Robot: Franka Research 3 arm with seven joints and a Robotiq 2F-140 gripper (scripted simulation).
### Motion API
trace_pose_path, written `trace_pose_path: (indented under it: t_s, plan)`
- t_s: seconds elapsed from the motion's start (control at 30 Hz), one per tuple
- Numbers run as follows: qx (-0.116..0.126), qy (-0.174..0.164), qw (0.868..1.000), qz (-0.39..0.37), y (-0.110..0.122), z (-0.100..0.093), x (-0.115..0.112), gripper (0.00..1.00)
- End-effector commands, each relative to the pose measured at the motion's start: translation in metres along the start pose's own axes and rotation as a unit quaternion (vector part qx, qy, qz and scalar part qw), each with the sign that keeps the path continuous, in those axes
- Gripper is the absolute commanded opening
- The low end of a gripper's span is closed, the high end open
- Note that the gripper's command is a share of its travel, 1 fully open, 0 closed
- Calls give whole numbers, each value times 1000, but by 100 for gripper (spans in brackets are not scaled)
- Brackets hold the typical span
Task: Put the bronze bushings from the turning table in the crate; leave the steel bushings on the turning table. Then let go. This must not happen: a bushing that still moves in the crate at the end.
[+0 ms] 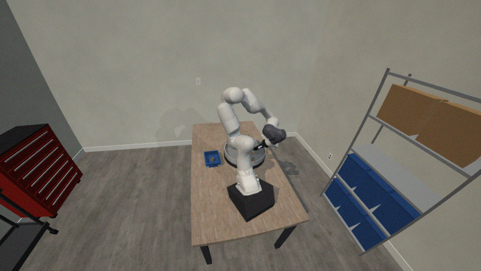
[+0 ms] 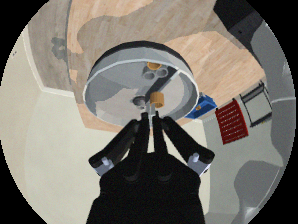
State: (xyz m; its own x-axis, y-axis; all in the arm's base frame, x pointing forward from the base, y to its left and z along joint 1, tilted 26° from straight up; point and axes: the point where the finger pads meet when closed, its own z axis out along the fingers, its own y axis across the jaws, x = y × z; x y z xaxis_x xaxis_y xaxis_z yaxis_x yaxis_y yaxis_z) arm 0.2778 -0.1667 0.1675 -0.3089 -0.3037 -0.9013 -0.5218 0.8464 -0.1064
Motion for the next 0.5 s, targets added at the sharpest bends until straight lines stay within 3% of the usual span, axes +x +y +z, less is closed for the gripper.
trace_pose_path:
  t_s: [0.0, 0.47]
  plan:
    - [-1, -1, 1000, 3, 1, 0, -1, 0]
    - [-1, 0, 1000, 1, 0, 0, -1, 0]
